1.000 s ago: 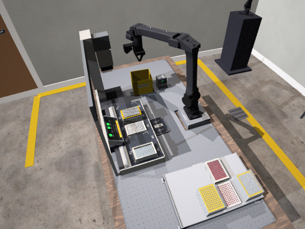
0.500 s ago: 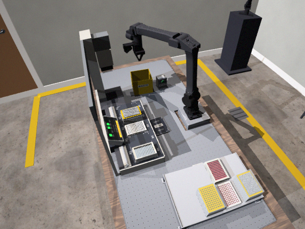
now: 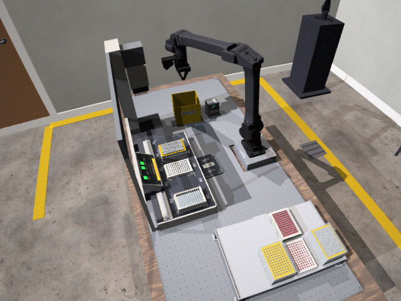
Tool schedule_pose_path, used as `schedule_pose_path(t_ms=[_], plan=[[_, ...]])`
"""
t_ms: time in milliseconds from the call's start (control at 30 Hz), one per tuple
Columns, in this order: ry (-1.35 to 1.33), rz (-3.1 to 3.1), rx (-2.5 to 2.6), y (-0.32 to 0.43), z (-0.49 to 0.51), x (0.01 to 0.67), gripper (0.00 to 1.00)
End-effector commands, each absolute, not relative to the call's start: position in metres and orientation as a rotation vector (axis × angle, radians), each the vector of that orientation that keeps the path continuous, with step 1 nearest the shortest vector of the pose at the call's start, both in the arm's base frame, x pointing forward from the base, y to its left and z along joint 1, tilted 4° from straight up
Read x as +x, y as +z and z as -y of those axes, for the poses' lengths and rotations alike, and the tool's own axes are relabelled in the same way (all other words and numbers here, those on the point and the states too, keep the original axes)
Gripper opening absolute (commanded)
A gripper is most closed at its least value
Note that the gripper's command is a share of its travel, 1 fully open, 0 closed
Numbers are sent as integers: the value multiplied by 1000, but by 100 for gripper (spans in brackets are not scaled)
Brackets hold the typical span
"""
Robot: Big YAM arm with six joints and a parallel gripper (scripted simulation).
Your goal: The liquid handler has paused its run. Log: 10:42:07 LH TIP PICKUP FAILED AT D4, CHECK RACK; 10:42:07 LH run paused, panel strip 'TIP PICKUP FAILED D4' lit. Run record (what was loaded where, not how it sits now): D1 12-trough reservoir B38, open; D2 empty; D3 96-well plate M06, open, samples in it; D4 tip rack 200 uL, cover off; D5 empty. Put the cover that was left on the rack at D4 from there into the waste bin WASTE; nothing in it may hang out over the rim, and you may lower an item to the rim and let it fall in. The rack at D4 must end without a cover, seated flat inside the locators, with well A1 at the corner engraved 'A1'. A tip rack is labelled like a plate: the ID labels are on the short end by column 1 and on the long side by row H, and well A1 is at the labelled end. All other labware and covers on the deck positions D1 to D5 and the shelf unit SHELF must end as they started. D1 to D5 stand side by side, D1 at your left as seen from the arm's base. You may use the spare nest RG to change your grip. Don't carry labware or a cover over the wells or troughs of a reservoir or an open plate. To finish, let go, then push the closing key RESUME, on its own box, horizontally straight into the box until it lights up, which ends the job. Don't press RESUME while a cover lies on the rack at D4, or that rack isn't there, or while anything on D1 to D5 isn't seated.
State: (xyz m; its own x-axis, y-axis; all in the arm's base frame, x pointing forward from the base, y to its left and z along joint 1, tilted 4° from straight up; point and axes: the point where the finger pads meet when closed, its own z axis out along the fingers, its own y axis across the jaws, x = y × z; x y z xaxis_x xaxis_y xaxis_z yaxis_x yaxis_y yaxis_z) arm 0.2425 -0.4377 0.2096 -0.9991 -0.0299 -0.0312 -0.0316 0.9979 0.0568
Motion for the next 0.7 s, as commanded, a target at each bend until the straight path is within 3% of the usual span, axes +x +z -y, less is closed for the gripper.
schedule_pose_path(t_ms=[0, 667], plan=[[3, -3079, -60, 239, 448, 256, 0], [15, -3083, -53, 239, 449, 259, 0]])
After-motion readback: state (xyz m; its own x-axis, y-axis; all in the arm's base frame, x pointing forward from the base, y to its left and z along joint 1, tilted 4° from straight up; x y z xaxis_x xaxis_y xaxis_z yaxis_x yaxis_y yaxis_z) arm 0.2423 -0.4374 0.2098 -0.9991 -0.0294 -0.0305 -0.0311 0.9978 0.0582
